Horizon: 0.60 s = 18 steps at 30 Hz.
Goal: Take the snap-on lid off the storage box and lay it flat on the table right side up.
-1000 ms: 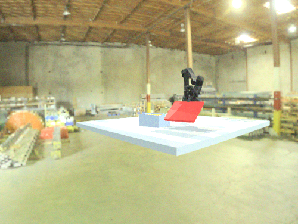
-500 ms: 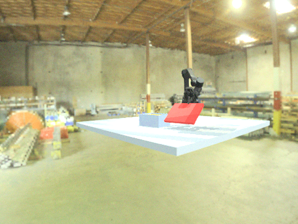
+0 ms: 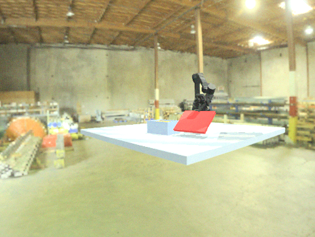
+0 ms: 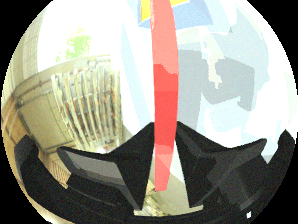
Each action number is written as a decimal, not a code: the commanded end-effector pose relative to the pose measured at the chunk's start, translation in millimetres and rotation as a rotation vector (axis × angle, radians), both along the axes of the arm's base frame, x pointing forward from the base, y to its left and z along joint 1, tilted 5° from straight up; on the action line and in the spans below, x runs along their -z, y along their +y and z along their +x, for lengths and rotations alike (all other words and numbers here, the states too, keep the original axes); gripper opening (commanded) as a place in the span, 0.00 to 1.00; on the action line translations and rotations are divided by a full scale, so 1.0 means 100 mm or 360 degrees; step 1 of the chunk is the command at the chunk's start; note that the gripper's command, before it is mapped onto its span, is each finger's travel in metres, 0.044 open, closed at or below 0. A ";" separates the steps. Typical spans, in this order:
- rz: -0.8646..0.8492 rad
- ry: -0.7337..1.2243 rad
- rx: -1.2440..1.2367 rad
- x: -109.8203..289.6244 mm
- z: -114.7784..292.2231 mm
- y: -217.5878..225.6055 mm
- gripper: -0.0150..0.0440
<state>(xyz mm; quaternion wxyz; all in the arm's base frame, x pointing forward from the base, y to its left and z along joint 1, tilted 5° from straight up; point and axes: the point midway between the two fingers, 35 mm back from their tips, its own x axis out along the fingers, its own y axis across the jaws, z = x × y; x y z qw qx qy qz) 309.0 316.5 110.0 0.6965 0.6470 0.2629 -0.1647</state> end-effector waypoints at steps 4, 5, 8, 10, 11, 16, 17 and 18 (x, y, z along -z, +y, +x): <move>-0.0002 -0.0003 -0.0004 0.06 0.01 0.00 0.25; -0.0003 -0.0003 -0.0004 0.07 0.01 0.00 0.25; -0.0003 -0.0003 -0.0004 0.09 0.01 0.00 0.25; -0.0003 -0.0003 -0.0004 0.11 0.01 0.00 0.25; -0.0003 -0.0003 -0.0004 0.11 0.01 0.00 0.25; -0.0003 -0.0003 -0.0004 0.15 0.02 0.00 0.25; -0.0003 -0.0003 -0.0004 0.16 0.02 0.00 0.25; -0.0003 -0.0003 -0.0004 0.17 0.02 0.00 0.25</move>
